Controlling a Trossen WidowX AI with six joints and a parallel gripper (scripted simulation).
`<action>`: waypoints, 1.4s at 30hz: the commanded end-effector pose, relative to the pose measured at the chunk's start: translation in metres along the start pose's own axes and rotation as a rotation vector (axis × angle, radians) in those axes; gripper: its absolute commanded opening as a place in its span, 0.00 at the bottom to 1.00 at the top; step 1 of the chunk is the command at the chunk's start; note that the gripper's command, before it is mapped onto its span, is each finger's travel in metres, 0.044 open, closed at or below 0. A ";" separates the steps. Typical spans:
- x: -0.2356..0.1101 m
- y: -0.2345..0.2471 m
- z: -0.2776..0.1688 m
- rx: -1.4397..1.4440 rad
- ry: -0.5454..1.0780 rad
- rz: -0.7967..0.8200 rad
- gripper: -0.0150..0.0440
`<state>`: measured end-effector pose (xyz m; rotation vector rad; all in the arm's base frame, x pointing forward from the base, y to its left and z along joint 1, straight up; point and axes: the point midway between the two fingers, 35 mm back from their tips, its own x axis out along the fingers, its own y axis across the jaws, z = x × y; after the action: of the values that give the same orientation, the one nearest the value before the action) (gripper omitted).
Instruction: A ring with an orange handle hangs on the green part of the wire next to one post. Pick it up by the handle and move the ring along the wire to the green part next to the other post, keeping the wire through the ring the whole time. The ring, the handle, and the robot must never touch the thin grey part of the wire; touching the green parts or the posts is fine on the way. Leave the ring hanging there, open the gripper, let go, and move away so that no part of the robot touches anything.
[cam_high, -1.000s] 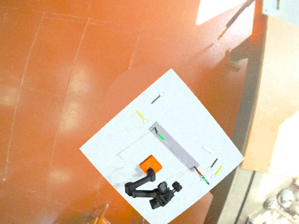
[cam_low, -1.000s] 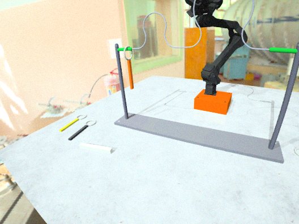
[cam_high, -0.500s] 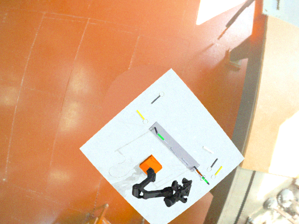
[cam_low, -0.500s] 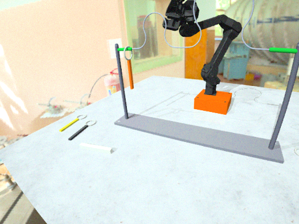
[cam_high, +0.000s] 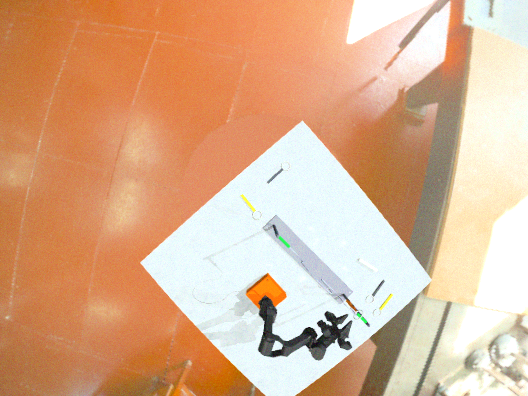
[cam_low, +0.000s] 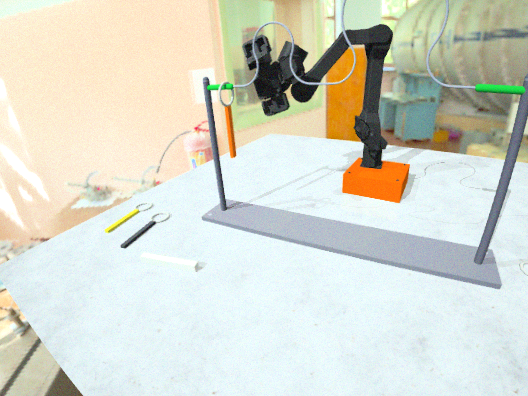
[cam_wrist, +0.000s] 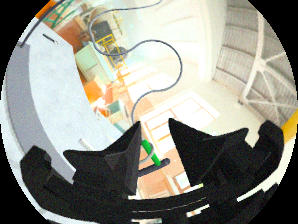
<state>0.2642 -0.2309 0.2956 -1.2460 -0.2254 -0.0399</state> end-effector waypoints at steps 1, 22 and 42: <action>-0.019 0.035 -0.033 0.177 0.052 0.036 0.53; -0.113 0.176 -0.099 0.919 0.249 0.045 0.53; -0.055 0.135 -0.093 1.216 0.248 -0.005 0.53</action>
<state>0.2419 -0.2777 0.1250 -0.0441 -0.0038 -0.0405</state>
